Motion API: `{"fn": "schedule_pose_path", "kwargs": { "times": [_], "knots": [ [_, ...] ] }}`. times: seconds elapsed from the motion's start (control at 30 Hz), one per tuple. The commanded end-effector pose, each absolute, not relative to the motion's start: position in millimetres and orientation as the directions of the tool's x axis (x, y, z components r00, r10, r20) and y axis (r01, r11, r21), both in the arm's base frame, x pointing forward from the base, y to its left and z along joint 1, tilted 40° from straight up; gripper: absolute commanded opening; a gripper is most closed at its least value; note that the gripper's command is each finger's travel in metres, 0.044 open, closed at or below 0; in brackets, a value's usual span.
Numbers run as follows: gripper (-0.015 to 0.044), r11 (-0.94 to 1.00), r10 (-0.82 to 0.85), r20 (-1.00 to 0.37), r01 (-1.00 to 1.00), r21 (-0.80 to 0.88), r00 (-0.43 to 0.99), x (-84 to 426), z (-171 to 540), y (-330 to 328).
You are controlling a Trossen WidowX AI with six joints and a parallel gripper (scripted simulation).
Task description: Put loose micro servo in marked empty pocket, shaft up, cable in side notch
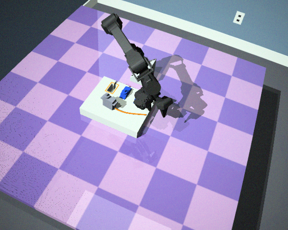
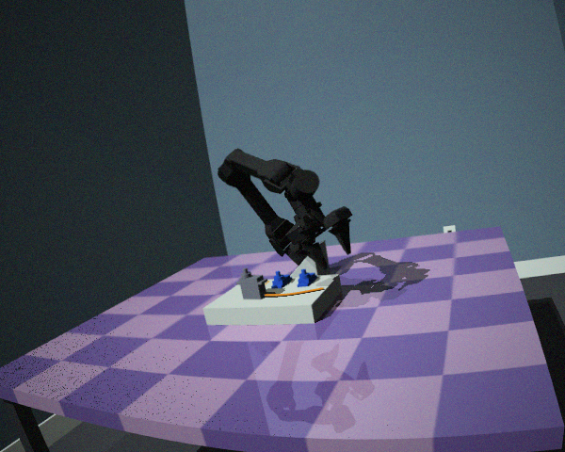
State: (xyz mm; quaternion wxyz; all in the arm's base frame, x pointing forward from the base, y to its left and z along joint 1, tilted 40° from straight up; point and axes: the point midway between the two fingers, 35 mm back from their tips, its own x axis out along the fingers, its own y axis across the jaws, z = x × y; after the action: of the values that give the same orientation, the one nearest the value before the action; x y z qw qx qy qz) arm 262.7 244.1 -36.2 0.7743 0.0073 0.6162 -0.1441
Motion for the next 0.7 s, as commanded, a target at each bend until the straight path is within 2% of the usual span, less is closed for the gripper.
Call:
{"fn": "schedule_pose_path", "kwargs": {
  "times": [0.0,0.37,0.67],
  "knots": [
    [0.0440,0.911,-0.261,-0.944,0.376,-0.171,0.203,270.9,-21.6,230.5],
    [0.0440,0.709,-0.382,-0.904,0.688,-0.153,0.192,283.2,14.9,191.5],
    [0.0440,0.486,-0.476,-0.862,0.869,-0.093,0.173,288.9,46.7,158.7]
  ]
}}
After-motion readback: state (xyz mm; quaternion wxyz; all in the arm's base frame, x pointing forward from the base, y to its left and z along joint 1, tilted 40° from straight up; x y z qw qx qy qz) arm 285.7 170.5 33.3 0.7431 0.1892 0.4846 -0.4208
